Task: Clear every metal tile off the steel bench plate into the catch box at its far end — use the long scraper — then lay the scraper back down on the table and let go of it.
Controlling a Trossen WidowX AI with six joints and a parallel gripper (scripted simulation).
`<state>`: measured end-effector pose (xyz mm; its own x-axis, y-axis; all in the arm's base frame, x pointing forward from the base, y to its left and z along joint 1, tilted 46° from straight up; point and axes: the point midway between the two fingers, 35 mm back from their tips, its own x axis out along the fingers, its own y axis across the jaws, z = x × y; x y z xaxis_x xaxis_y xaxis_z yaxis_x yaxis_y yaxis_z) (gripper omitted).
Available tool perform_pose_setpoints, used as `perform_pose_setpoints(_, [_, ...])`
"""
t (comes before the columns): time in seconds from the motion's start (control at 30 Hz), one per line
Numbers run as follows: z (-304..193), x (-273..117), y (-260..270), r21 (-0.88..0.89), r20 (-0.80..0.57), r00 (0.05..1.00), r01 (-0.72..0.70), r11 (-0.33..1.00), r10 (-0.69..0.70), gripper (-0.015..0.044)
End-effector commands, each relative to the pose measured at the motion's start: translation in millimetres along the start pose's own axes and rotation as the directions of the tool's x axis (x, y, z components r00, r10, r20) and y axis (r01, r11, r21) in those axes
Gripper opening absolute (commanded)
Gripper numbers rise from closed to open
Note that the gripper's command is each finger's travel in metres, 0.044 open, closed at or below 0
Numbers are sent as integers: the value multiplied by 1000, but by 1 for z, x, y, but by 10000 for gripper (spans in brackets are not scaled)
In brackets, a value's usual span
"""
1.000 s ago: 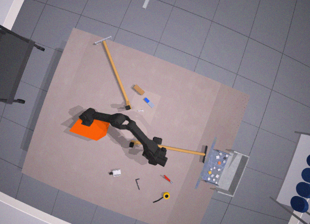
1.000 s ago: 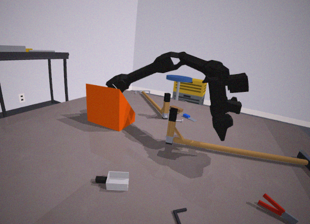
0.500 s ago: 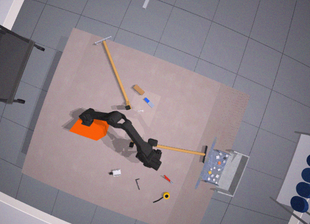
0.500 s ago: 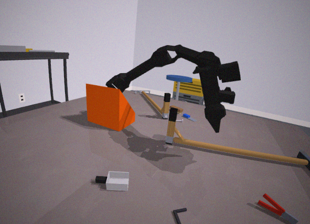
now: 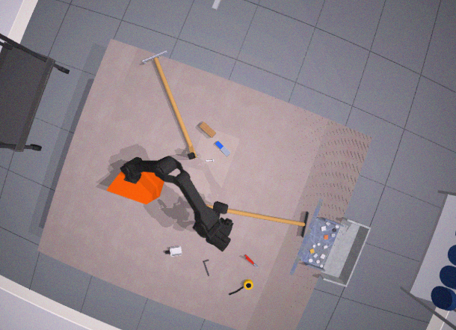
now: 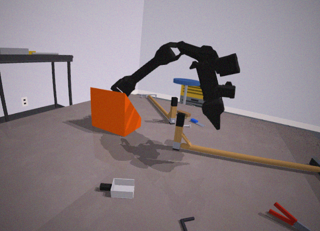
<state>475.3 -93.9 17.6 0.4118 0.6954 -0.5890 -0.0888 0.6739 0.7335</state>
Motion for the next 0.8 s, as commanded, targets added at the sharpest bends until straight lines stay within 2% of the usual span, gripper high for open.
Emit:
perform_pose_setpoints(0.0, [-3,-10,2,-13,17,1000,-2,1000,2,440])
perform_pose_setpoints(0.77, [-46,-57,-2,-20,103,995,0,1000,2,440])
